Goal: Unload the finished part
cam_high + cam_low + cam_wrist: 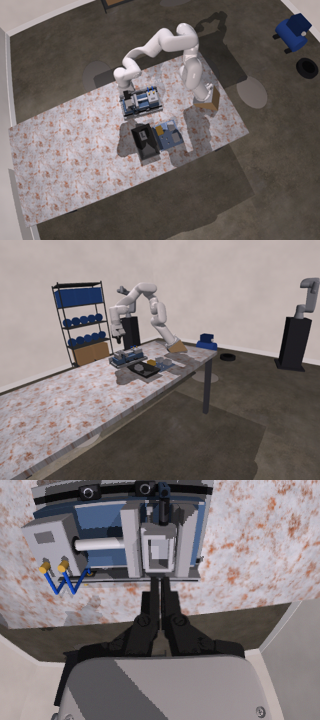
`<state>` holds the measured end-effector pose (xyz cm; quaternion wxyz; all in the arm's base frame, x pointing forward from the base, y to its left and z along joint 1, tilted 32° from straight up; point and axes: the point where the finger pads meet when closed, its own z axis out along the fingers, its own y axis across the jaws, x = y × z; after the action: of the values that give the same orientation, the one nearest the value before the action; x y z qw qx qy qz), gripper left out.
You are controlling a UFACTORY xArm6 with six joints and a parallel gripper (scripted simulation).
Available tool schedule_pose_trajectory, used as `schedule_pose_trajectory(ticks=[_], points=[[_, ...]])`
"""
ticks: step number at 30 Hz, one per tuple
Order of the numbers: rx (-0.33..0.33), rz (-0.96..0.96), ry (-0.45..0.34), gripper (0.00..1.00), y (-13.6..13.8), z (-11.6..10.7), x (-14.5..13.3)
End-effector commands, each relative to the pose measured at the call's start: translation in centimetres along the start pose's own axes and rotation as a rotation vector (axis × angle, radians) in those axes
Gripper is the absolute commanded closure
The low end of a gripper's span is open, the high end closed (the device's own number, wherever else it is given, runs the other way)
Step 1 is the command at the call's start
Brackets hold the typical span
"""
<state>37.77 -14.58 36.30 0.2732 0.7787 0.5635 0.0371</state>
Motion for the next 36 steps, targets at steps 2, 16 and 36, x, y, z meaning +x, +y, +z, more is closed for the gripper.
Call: schedule_pose_trajectory(ticks=[2, 16, 36], points=[[-0.004, 0.001, 0.000, 1.00, 0.12, -0.14, -0.02], [-0.004, 0.001, 0.000, 1.00, 0.12, -0.14, -0.02], [-0.004, 0.001, 0.000, 0.31, 0.12, -0.14, -0.02]])
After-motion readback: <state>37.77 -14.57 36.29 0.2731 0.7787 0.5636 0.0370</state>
